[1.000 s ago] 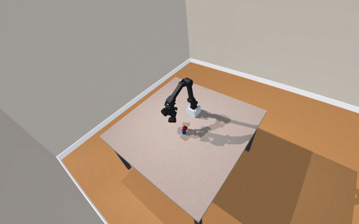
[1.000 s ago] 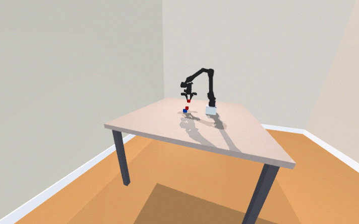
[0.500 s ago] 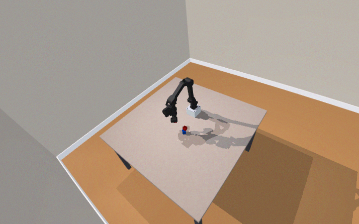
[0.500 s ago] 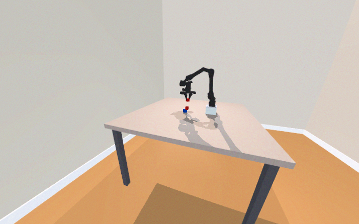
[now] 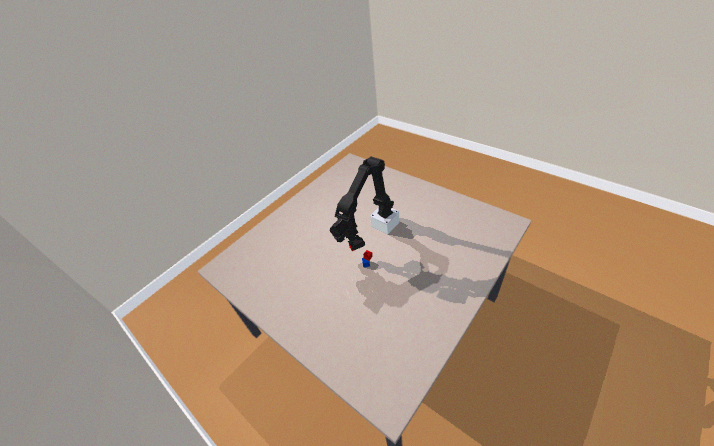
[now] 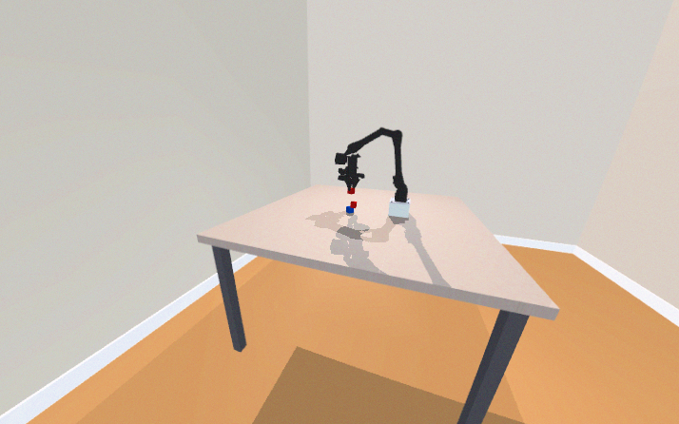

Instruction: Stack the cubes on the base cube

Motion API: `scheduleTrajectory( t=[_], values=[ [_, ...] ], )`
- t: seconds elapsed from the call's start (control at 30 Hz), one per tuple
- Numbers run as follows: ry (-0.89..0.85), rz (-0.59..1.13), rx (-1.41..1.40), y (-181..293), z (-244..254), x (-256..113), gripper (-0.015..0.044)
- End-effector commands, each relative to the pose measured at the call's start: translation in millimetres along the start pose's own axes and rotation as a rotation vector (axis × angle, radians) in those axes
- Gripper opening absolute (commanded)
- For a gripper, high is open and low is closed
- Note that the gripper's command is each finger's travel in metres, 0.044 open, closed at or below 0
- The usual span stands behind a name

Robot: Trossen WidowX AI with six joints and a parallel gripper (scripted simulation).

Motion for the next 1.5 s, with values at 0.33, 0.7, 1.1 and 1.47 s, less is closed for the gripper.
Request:
scheduleTrajectory(
  t=[0.33,0.7,1.1,1.47],
  values=[
    [0.001,0.003,-0.345,19.4,38.3,5.3,0.0105],
    [0.001,0.000,-0.468,28.4,50.6,14.1,0.0105],
    [0.006,-0.010,-0.493,31.1,50.0,37.0,0.0105],
    [0.002,-0.003,-0.478,29.6,50.7,51.7,0.0105]
  ],
)
Point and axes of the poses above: the point midway between the two fingers, 35 mm back from their tips, its own x axis out along the fingers, its own z axis across the jaws, y = z × x, the point moved 9 cm from there along -x, back along the fingers, and after that the axes turned 11 degrees about x, right-handed, at the moved point
